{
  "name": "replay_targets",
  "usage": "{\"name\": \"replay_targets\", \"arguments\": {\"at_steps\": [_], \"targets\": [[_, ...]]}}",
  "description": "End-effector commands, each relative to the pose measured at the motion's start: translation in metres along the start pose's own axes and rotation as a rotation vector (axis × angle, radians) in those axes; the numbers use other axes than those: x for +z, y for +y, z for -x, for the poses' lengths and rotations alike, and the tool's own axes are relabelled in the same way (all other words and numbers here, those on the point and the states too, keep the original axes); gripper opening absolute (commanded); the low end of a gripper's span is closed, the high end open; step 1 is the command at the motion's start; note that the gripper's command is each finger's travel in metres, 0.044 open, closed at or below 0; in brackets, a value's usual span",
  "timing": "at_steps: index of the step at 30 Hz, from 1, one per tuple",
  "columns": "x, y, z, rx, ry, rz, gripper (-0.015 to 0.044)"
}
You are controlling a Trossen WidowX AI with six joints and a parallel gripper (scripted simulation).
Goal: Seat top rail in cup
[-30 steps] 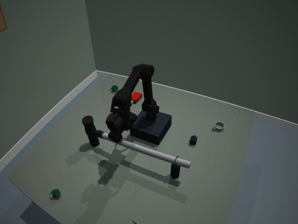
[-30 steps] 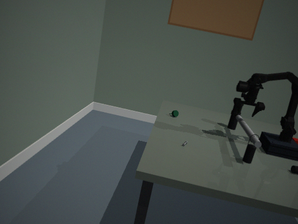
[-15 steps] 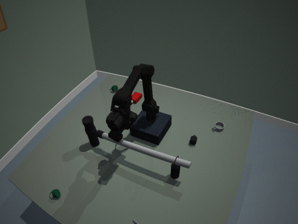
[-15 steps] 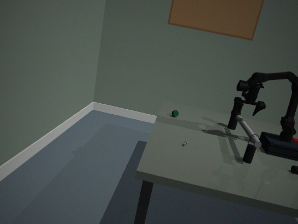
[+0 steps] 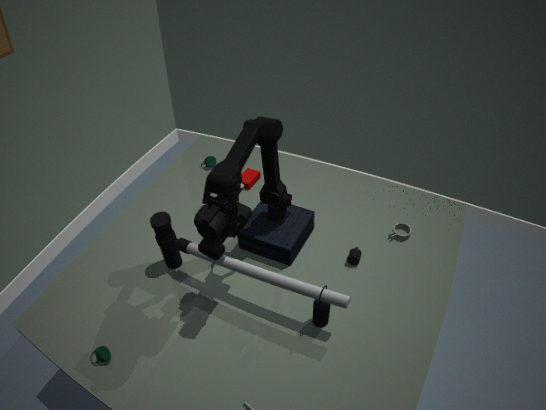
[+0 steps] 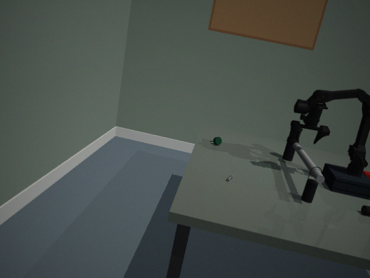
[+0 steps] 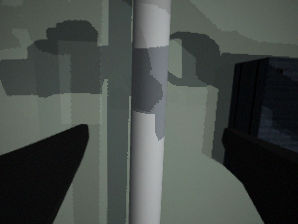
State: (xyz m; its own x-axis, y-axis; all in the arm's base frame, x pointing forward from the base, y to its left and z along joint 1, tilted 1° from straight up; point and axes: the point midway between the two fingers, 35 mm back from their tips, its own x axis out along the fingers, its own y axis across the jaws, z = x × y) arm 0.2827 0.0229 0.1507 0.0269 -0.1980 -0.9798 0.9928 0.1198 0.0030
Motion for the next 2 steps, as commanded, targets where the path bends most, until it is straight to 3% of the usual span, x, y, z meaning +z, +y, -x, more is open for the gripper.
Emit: {"name": "replay_targets", "arguments": {"at_steps": [1, 2], "targets": [[-0.0002, -0.0004, 0.0002, -0.002, 0.001, -0.004, 0.044], [-0.0002, -0.0004, 0.0002, -0.002, 0.001, -0.004, 0.044]]}}
